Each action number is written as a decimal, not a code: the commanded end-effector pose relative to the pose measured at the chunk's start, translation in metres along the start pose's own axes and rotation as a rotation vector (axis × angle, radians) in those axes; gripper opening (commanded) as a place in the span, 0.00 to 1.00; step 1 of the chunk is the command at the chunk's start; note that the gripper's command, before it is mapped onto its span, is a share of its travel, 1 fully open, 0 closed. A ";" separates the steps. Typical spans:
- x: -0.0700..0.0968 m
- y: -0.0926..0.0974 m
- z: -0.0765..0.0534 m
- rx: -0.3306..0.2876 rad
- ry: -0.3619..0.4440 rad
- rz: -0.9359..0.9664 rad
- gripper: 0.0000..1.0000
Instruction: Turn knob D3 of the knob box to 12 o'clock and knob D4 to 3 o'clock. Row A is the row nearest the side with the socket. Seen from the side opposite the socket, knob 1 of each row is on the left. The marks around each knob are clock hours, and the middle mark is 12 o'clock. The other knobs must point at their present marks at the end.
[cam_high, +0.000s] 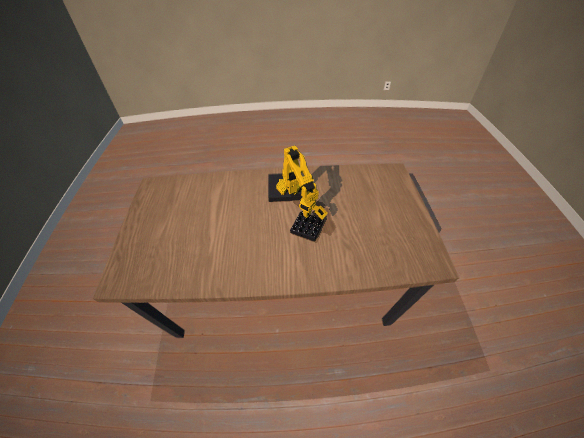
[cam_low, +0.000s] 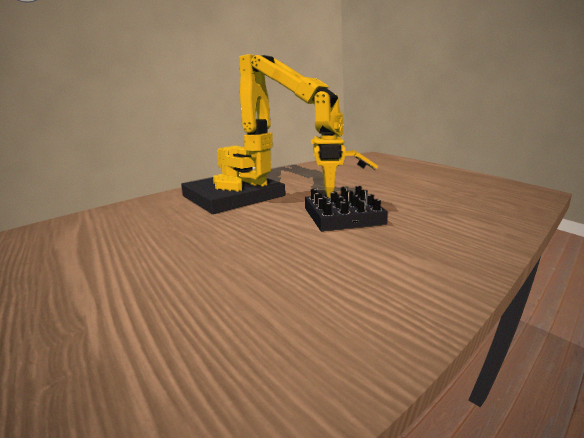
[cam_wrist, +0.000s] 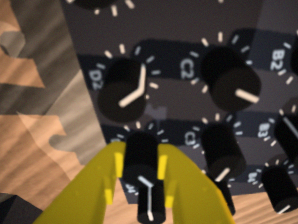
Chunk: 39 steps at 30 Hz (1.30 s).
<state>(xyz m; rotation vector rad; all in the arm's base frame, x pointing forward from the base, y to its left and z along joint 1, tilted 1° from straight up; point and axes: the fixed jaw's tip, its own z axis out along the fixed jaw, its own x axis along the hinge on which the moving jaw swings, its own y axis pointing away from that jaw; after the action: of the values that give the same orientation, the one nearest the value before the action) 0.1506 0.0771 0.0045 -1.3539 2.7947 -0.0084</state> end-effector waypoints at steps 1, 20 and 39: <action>0.003 0.004 0.003 -0.016 0.018 -0.083 0.01; 0.004 0.003 0.003 -0.019 0.016 -0.380 0.01; 0.006 0.002 0.003 -0.021 0.013 -0.677 0.01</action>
<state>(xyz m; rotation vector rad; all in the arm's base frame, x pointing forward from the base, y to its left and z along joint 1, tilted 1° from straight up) 0.1497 0.0738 0.0045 -2.1253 2.2658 -0.0209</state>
